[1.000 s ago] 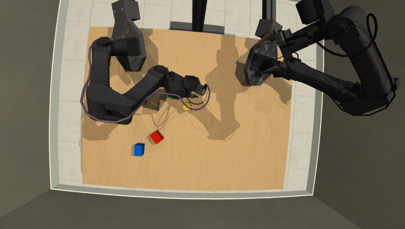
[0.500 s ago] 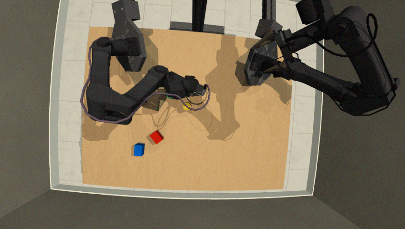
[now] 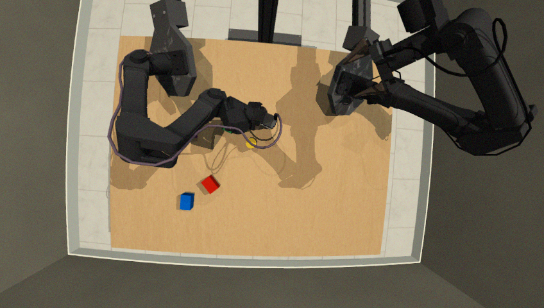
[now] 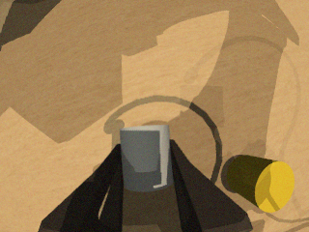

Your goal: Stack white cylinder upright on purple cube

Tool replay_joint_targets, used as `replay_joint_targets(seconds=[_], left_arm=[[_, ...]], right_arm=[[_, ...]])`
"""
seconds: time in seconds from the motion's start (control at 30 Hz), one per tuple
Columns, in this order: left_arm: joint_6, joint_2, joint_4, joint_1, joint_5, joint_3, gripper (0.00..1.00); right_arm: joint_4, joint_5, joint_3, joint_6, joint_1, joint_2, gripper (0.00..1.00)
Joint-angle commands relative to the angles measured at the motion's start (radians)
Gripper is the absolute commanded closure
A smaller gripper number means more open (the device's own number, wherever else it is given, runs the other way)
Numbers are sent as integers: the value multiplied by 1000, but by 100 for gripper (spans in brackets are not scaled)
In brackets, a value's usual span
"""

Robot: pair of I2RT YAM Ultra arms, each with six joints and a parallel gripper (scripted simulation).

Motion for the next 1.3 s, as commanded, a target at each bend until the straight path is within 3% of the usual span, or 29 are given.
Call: replay_joint_targets(seconds=[0.0, 0.3, 0.47, 0.73, 0.97, 1.03, 1.07, 1.27], left_arm=[[-7, -21, -14, -8, -5, 33, 0], [5, -21, -15, -8, -5, 33, 0], [70, -6, 94, 10, -6, 25, 0], [416, 102, 561, 161, -43, -4, 0], [752, 299, 910, 388, -58, -23, 0], [752, 299, 910, 388, -58, -23, 0], [831, 326, 1027, 437, -48, -31, 0], [1021, 393, 1313, 593, -47, -63, 0]], right_arm=[[-37, 5, 1, 19, 28, -33, 66], [-208, 62, -17, 117, 117, -163, 66], [-282, 83, -10, 155, 140, -199, 66], [-541, 101, -22, 210, 257, -441, 66], [-689, 42, -222, 101, 170, -734, 66], [-689, 42, -222, 101, 170, -734, 66], [-736, 33, -251, 77, 148, -818, 66], [-894, -17, -346, -21, 43, -1043, 66]])
